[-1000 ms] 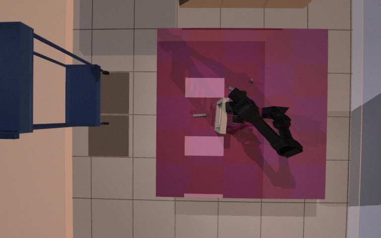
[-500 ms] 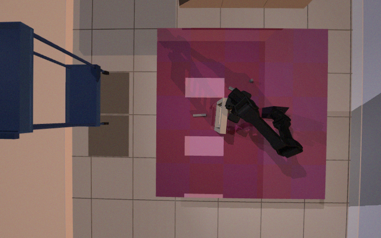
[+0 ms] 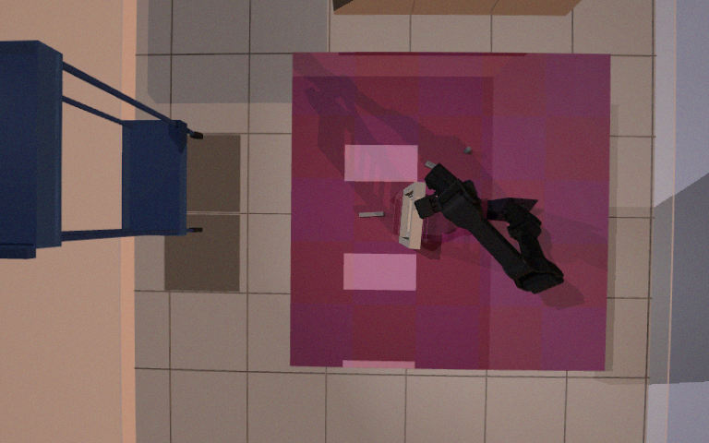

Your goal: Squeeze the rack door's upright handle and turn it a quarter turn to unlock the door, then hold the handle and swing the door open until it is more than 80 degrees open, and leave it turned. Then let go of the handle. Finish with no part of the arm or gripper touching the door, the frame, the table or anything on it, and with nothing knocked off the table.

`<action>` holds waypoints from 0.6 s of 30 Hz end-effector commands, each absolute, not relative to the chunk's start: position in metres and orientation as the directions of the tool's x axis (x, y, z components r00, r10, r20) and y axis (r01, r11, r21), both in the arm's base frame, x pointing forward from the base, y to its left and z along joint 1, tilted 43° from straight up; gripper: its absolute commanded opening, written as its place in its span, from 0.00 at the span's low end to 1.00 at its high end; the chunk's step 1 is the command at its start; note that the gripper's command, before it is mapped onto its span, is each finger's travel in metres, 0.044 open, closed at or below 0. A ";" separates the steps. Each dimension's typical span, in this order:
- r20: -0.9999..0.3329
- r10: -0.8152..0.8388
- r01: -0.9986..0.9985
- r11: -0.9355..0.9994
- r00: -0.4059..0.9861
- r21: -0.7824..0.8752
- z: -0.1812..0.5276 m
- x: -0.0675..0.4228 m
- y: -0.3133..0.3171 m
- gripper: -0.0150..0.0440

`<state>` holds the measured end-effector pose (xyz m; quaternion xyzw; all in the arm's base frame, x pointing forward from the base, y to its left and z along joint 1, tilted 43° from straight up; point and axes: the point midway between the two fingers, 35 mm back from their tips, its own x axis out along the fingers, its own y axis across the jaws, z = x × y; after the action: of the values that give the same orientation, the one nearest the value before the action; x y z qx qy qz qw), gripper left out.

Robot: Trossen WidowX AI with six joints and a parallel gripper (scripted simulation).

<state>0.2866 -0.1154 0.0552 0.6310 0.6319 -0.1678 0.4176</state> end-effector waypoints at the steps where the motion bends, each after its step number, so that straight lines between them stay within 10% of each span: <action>1: -0.741 0.656 0.981 0.000 0.147 0.195 0.055 0.287 -0.116 0.30; 18: -0.741 0.656 0.875 -0.436 0.147 -0.212 0.055 0.287 -0.116 0.30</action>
<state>0.2865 -0.1164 0.0545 0.7404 0.5235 -0.3919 0.1556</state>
